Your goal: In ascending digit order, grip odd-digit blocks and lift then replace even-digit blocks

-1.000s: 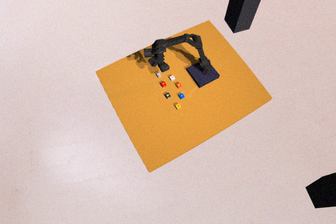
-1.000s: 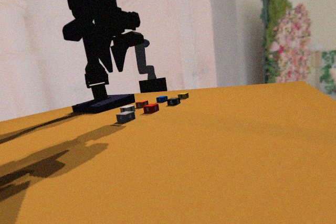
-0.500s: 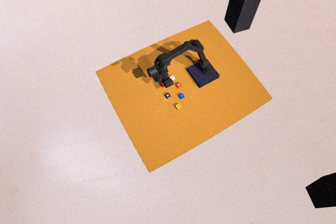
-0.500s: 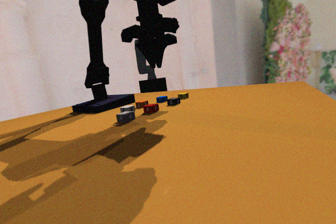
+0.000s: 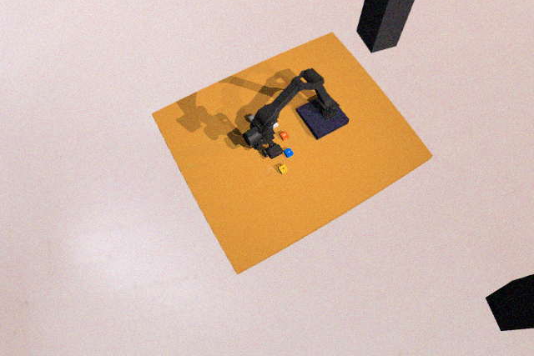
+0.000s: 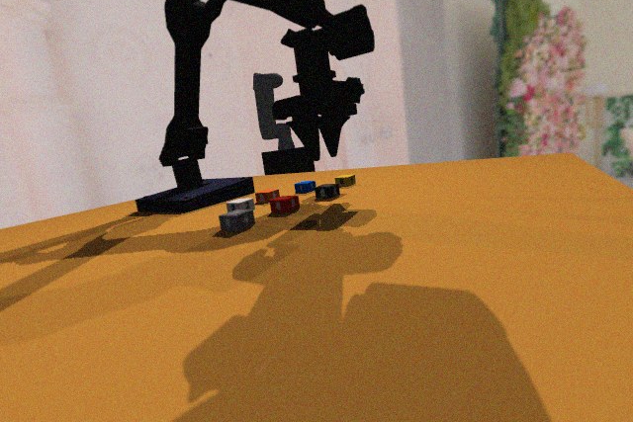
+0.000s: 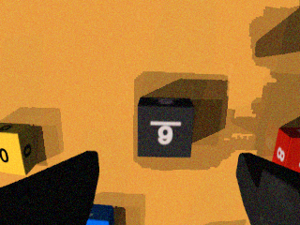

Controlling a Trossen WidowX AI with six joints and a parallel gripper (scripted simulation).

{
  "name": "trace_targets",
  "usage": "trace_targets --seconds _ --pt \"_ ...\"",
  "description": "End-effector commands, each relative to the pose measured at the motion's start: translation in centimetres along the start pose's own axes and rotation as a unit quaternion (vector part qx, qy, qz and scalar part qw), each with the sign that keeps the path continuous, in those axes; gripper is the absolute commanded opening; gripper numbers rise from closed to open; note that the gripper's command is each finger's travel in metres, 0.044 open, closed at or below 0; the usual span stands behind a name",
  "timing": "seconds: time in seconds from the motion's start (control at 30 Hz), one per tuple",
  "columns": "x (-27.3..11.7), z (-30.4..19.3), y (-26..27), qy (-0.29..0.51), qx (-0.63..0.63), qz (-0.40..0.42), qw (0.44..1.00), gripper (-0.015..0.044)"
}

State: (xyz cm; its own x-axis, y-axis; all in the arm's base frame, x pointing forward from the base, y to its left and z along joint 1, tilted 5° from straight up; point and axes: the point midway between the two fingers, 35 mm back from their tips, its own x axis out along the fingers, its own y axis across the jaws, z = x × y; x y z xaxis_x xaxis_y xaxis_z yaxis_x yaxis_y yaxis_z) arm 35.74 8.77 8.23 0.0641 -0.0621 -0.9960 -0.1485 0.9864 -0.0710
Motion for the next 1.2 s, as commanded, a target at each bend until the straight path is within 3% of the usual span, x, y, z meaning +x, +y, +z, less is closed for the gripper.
trace_targets --seconds 0.0,0.9,1.17 --pt "2.3 -0.4 0.0 0.003 0.002 -0.003 1.0 0.0383" --pt "6.0 -0.4 0.0 0.003 0.002 -0.003 1.0 0.04" --pt "6.0 -0.4 0.0 0.003 0.002 -0.003 1.0 0.019"
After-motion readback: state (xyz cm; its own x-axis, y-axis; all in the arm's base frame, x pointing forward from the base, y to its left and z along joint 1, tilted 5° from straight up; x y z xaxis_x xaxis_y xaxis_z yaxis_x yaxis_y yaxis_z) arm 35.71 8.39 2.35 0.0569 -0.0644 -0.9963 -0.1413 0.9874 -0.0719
